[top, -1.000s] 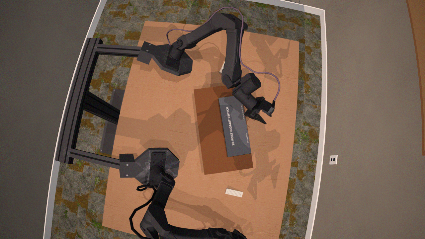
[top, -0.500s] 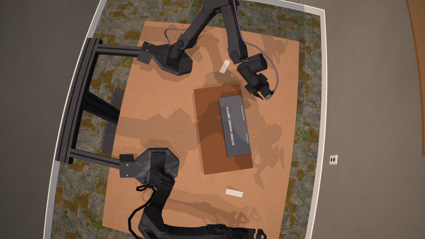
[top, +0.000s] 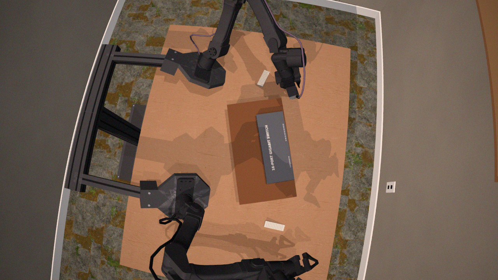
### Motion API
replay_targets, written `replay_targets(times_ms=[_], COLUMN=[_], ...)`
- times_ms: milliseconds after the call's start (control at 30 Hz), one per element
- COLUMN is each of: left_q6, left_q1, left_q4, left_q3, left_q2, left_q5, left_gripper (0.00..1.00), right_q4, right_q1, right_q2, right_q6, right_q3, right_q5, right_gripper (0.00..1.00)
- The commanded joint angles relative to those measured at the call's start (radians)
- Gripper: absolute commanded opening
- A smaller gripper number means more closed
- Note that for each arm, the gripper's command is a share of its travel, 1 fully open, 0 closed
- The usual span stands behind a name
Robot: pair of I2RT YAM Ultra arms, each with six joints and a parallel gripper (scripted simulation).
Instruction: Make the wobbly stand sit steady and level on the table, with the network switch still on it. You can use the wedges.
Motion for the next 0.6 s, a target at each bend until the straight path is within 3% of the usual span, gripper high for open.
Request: replay_targets(times_ms=[0,100,167,200,233,267,567], left_q6=[0.099,0.126,0.200,0.169,0.169,0.203,0.236], left_q1=[0.027,0.040,0.054,0.049,0.048,0.070,0.082], left_q4=[-0.207,-0.241,-0.359,-0.325,-0.319,-0.382,-0.443], left_q3=[-0.042,-0.050,-0.064,-0.164,-0.185,-0.088,-0.168], left_q2=[-0.073,-0.105,-0.159,-0.137,-0.122,-0.096,-0.012], left_q5=[-0.023,-0.026,-0.039,0.001,-0.004,-0.048,-0.071], left_gripper=[0.43,0.43,0.43,0.43,0.43,0.43,0.43], right_q4=[0.043,0.048,0.052,0.058,0.061,0.062,0.072], right_q1=[0.034,0.044,0.061,0.068,0.075,0.085,0.124], right_q2=[-0.036,-0.037,-0.045,-0.044,-0.043,-0.046,-0.051], right_q6=[-0.146,-0.188,-0.276,-0.308,-0.334,-0.364,-0.486], right_q3=[-0.010,-0.010,-0.032,-0.017,-0.017,-0.028,-0.055], right_q5=[-0.058,-0.068,-0.090,-0.095,-0.103,-0.114,-0.153], right_gripper=[1.00,1.00,1.00,1.00,1.00,1.00,1.00])
